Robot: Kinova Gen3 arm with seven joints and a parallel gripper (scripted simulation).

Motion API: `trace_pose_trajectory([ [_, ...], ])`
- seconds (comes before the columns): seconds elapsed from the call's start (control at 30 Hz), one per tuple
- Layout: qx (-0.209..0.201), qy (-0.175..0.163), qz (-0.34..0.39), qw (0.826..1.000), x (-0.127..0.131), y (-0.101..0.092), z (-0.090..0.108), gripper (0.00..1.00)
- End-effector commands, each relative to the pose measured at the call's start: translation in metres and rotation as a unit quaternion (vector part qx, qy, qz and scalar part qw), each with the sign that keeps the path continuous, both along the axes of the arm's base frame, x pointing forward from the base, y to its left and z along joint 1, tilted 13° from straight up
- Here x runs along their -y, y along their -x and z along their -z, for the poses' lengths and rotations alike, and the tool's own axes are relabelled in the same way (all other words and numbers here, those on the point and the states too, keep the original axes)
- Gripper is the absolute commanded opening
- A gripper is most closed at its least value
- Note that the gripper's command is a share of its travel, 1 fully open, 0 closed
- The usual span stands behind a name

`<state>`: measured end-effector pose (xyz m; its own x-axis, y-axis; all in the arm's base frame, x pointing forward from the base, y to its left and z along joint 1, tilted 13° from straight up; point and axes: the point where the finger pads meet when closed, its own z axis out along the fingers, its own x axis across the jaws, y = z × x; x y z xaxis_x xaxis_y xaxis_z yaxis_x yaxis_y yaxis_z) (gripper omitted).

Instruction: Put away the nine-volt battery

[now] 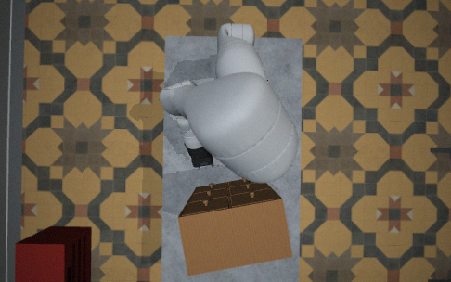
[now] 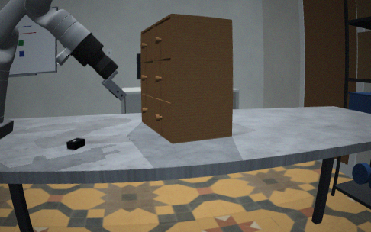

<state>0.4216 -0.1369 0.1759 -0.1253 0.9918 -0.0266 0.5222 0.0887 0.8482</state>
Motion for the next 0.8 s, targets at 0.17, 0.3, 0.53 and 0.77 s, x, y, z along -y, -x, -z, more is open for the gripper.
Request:
trace_pose_trajectory([
  [0.17,0.000,0.000,0.001,1.000,0.0009,0.0003,0.0004,0.67],
  [0.3,0.000,0.000,0.001,1.000,0.0009,0.0003,0.0004,0.67],
  [0.53,0.000,0.000,0.001,1.000,0.0009,0.0003,0.0004,0.67],
  [0.77,0.000,0.000,0.001,1.000,0.0009,0.0003,0.0004,0.67],
])
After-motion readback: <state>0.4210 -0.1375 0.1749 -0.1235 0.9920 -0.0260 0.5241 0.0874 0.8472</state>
